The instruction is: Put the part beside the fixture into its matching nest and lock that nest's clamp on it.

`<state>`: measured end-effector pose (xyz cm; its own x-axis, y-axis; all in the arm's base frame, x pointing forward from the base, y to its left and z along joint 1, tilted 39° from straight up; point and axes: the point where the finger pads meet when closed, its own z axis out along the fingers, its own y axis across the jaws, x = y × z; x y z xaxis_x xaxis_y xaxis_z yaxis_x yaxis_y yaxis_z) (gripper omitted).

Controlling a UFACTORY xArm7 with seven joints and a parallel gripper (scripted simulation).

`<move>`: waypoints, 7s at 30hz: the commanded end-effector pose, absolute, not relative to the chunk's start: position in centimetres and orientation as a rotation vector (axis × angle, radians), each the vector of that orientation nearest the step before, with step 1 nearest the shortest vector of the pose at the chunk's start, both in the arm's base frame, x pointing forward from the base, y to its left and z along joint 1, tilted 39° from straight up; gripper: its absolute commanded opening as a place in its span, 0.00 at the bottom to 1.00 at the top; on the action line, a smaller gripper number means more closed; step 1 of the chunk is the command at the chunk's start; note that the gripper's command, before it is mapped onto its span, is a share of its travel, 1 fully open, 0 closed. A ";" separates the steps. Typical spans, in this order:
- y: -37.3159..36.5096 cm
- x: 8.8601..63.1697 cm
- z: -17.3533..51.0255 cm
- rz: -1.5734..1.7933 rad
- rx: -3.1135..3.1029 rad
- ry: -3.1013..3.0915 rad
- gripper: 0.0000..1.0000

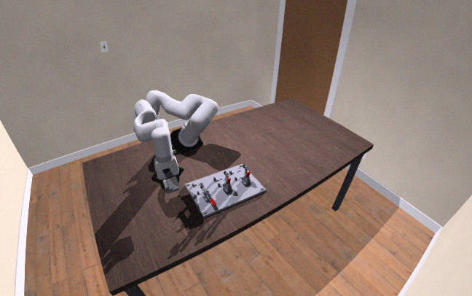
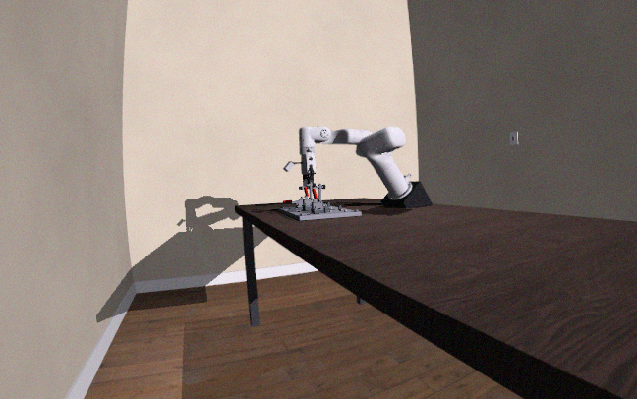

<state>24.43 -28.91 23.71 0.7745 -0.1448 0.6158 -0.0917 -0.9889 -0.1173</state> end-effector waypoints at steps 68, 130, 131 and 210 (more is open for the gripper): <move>5.0 28.3 27.2 -1.014 -2.884 0.195 0.00; 8.2 29.2 26.8 -1.014 -2.885 0.195 0.00; 8.2 29.3 26.7 -1.014 -2.885 0.195 0.00; 8.4 32.4 23.4 -1.014 -2.885 0.195 0.00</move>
<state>32.28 8.40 23.28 0.7746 -0.1448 0.6156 -0.0940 -0.9890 -0.1144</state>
